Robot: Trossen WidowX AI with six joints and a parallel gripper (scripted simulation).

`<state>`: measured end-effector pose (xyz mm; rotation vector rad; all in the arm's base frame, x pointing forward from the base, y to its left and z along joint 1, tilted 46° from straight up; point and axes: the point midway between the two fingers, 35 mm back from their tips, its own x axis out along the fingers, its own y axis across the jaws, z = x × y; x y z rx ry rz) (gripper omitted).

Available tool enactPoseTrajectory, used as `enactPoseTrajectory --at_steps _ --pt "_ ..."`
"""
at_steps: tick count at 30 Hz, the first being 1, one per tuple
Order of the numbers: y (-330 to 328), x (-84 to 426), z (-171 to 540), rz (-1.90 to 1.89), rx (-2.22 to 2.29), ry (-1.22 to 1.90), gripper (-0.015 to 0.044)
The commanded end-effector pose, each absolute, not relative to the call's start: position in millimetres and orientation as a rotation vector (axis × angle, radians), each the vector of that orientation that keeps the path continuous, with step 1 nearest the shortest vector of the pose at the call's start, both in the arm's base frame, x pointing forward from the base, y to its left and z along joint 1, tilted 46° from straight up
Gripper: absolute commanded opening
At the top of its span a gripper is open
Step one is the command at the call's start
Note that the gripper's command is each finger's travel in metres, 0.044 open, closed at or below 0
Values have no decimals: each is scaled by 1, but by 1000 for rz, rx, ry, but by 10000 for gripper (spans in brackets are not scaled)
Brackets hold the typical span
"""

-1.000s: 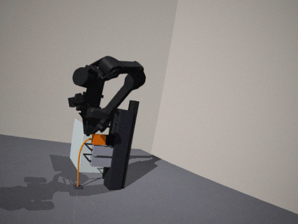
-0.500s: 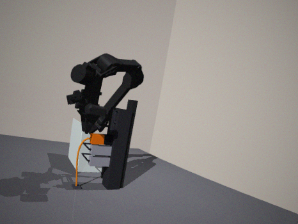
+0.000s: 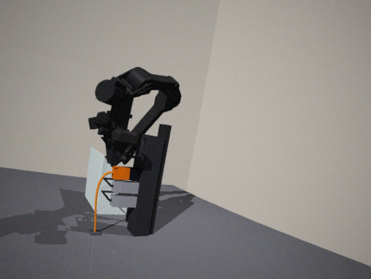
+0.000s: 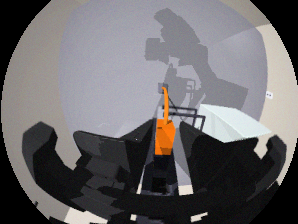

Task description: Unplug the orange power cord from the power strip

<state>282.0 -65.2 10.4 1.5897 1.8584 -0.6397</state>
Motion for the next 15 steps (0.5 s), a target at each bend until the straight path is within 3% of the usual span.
enactPoseTrajectory --at_steps 1,15 --pt "-59 279 16 -643 1600 1864 160" --pt "-47 275 28 -642 1601 1865 160"
